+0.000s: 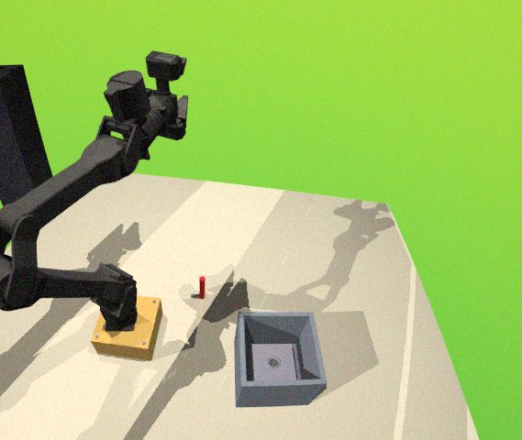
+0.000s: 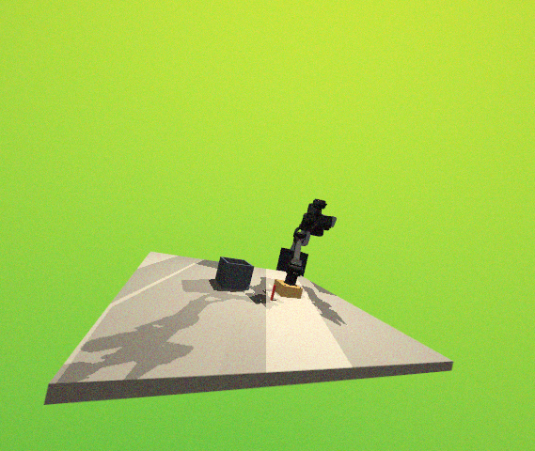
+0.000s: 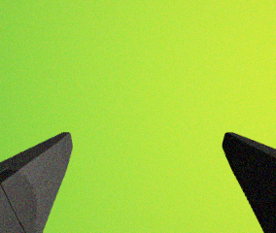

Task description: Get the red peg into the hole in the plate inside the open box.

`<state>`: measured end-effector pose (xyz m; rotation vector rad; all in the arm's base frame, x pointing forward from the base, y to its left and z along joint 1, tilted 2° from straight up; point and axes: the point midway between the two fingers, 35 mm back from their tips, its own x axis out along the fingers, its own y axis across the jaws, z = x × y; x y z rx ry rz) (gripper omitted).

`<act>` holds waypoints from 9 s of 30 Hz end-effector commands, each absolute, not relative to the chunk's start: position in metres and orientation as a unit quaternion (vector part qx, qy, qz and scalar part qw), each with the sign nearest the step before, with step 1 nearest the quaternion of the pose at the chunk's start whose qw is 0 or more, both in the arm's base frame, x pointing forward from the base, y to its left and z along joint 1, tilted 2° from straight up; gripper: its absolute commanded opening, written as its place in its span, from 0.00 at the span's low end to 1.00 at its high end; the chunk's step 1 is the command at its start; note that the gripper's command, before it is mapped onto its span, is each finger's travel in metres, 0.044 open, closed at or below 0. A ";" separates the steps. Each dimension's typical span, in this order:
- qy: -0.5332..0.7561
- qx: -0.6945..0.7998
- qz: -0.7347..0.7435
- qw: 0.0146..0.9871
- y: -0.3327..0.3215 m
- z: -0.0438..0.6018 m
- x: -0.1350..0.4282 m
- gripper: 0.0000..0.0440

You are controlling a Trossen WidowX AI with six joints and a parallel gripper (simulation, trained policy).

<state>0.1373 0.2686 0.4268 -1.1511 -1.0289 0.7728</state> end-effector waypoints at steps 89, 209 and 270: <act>0.558 0.388 -0.068 0.730 0.117 0.189 0.231 0.98; 0.483 0.503 -0.363 0.618 0.068 0.138 0.268 0.00; 0.477 0.474 -0.444 0.592 -0.089 0.099 0.311 0.00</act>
